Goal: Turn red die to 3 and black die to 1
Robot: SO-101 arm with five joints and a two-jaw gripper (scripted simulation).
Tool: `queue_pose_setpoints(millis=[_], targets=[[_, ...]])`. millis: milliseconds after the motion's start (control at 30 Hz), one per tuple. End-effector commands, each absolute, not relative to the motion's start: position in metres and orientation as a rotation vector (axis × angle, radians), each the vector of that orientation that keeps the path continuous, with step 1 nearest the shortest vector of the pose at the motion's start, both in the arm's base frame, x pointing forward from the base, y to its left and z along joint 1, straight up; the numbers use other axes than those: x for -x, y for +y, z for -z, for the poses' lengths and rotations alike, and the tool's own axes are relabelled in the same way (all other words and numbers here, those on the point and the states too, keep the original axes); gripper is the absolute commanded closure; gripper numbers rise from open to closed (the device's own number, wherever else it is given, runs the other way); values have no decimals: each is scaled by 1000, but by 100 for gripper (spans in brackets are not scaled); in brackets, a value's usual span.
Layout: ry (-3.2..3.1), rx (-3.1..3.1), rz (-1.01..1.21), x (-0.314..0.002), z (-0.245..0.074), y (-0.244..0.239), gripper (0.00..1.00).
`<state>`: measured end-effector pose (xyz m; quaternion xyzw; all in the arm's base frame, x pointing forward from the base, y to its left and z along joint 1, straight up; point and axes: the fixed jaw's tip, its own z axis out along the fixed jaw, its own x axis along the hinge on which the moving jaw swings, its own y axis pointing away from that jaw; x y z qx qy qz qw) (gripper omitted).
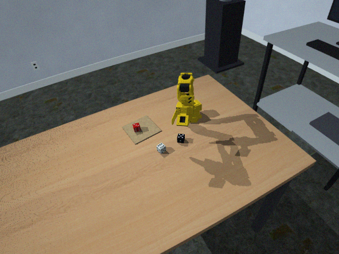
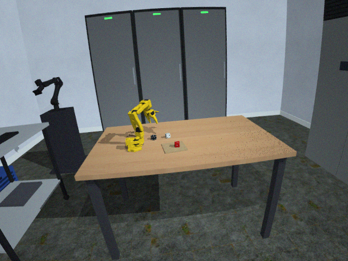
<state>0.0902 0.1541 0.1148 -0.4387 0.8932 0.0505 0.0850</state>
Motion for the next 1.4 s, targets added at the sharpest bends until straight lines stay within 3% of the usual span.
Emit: queue_pose_setpoints(millis=[0, 467, 1067, 1367], targets=[[2655, 1268, -181, -90, -121, 158, 65], [2684, 1270, -159, -90, -117, 158, 65], [2995, 1418, 188, -83, -57, 147, 65], [3038, 1438, 247, -81, -48, 143, 65]])
